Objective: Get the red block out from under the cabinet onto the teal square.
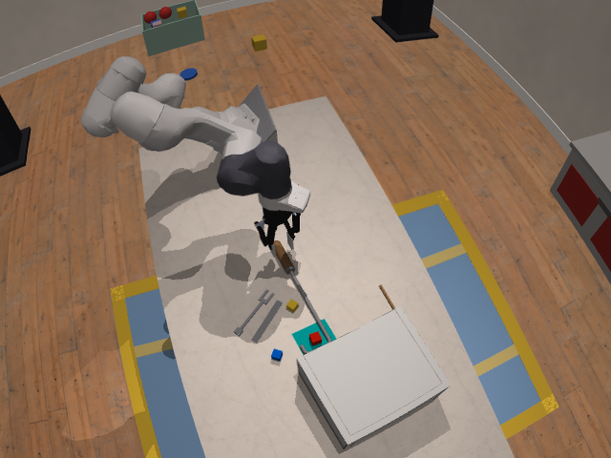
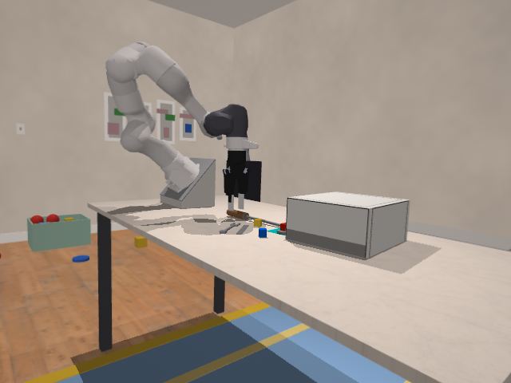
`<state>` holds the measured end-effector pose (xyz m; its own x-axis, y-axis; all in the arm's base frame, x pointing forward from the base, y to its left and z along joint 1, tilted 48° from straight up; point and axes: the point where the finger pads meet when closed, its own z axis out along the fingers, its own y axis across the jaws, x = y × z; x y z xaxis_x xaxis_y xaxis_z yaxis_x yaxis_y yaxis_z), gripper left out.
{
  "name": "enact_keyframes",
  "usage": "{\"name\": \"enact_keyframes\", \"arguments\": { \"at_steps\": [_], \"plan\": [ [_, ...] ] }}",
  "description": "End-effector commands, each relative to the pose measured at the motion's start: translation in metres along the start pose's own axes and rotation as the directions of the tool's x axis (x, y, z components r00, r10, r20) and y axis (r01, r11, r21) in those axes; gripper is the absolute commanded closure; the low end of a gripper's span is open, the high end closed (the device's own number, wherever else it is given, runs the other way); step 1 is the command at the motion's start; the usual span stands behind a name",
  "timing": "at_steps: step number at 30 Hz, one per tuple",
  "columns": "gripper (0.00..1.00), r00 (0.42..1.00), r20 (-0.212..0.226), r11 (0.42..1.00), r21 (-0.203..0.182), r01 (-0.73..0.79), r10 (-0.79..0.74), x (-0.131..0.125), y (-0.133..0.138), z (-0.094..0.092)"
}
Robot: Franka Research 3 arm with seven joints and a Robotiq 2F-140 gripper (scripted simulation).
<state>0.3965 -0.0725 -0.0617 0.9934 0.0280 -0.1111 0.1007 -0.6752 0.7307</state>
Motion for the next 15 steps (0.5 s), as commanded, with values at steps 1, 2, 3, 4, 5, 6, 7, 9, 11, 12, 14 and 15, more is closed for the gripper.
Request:
{"name": "enact_keyframes", "arguments": {
  "at_steps": [1, 2, 3, 4, 5, 6, 7, 9, 11, 12, 14, 15],
  "plan": [
    [0.67, 1.0, 0.009, 1.0, -0.007, 0.011, -0.011, -0.003, 0.002, -0.013],
    [0.67, 1.0, 0.009, 1.0, -0.007, 0.011, -0.011, -0.003, 0.002, -0.017],
    [0.67, 1.0, 0.009, 1.0, -0.007, 0.011, -0.011, -0.003, 0.002, -0.021],
    [0.67, 1.0, 0.009, 1.0, -0.007, 0.011, -0.011, -0.003, 0.002, -0.021],
    [0.67, 1.0, 0.009, 1.0, -0.007, 0.011, -0.011, -0.003, 0.002, -0.021],
    [0.67, 1.0, 0.009, 1.0, -0.007, 0.011, -0.011, -0.003, 0.002, -0.026],
    [0.67, 1.0, 0.009, 1.0, -0.007, 0.011, -0.011, -0.003, 0.002, -0.031],
    [0.67, 1.0, 0.009, 1.0, -0.007, 0.011, -0.011, -0.002, 0.002, -0.041],
    [0.67, 1.0, 0.009, 1.0, -0.007, 0.011, -0.011, -0.002, 0.002, -0.051],
    [0.67, 1.0, 0.009, 1.0, -0.007, 0.011, -0.011, -0.002, 0.002, -0.057],
    [0.67, 1.0, 0.009, 1.0, -0.007, 0.011, -0.011, -0.002, 0.002, -0.068],
    [0.67, 1.0, 0.009, 1.0, -0.007, 0.011, -0.011, -0.002, 0.002, -0.074]
  ]
}}
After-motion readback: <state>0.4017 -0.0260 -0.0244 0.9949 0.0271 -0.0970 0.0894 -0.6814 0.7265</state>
